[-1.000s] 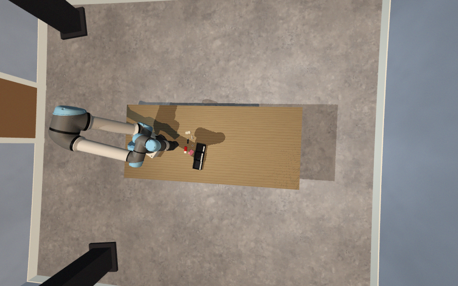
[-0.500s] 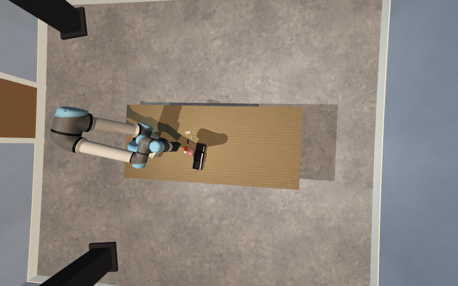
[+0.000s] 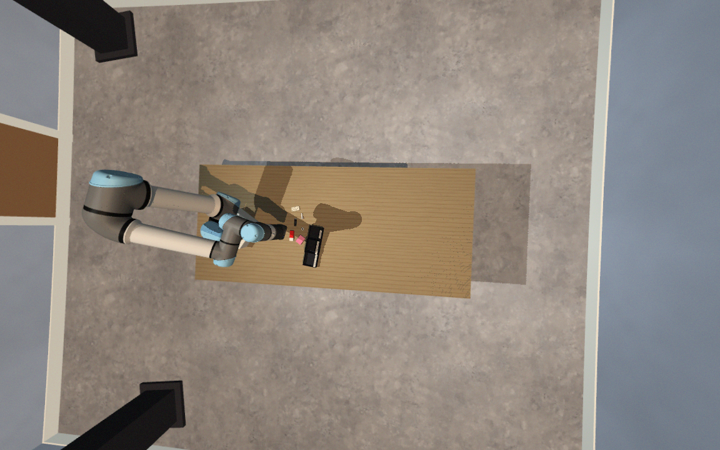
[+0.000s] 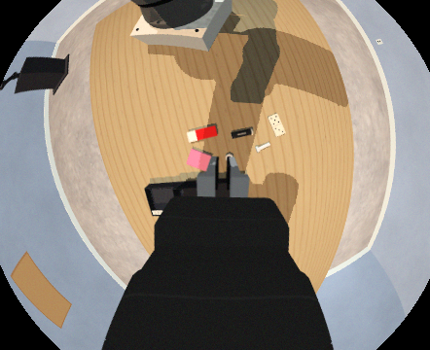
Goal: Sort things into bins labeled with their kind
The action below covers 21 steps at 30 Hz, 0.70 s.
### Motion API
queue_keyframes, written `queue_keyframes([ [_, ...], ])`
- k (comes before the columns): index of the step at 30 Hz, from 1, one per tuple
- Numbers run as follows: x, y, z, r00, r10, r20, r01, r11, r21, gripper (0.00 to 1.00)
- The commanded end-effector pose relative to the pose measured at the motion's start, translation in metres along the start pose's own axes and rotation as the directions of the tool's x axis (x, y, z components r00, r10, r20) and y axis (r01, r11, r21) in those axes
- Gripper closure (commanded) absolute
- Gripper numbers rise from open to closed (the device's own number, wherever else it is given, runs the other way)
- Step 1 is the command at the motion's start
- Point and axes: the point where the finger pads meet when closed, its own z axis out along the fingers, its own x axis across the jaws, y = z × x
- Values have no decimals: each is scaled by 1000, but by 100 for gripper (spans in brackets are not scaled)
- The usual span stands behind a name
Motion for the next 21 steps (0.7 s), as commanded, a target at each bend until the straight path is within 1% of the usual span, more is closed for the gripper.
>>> queue_keyframes([
  [1, -4, 9, 2, 988, -156, -7, 156, 988, 4, 69],
  [2, -4, 9, 2, 985, -170, -8, 170, 986, 5, 69],
  [3, -7, 15, 4, 981, -196, -7, 196, 981, 7, 69],
  [6, -6, 15, 4, 967, -254, -9, 254, 967, 9, 69],
  [19, -6, 13, 5, 967, -255, -9, 255, 967, 11, 69],
  [21, -17, 22, 15, 937, -349, -12, 349, 937, 12, 69],
])
